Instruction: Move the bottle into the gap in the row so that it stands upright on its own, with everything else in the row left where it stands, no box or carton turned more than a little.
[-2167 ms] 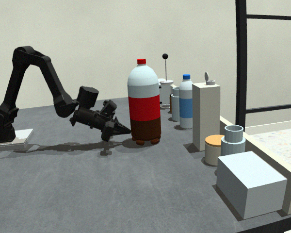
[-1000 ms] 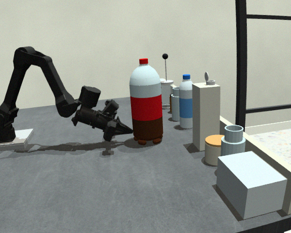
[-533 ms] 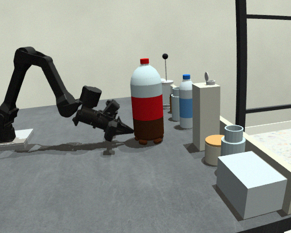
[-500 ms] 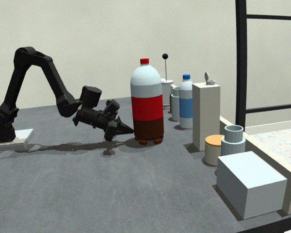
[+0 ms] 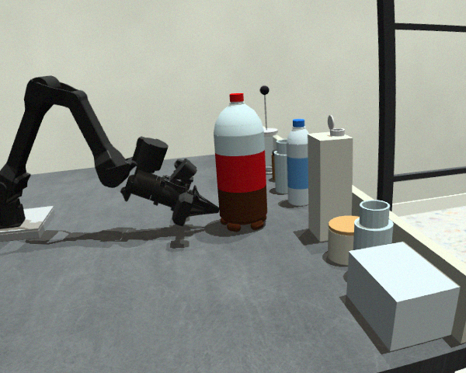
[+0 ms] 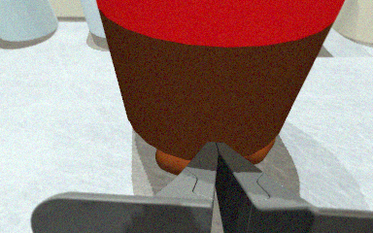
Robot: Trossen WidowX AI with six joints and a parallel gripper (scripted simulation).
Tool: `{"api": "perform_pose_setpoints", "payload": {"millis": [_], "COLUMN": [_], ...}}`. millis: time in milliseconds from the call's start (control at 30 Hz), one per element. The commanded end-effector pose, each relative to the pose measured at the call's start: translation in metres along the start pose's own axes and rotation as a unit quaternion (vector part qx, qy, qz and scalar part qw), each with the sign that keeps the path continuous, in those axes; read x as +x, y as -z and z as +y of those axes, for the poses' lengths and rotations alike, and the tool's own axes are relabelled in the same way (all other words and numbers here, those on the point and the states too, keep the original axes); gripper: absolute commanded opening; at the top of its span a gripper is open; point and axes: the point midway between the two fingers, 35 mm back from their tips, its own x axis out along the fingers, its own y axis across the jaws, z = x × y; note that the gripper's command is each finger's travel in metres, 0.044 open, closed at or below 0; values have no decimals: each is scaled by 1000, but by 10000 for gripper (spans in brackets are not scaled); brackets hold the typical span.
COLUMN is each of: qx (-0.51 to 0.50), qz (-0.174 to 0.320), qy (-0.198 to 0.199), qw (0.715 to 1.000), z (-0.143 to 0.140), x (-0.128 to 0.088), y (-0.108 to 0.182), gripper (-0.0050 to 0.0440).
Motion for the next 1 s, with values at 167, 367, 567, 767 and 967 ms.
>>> {"api": "perform_pose_setpoints", "payload": {"millis": [167,367,567,767,967], "qx": [0,0,0,0,0], "qz": [-14,-14,-14,-14,-14], "qy": [-1,-1,-1,-1,-1], "qw": [1000,1000,1000,1000,1000], "z": [1,1,1,2,2], "x": [5,6,7,8,9], "y": [-14,-14,-15,-15,-16], "gripper": [-50,-50,-50,-50,-50]}}
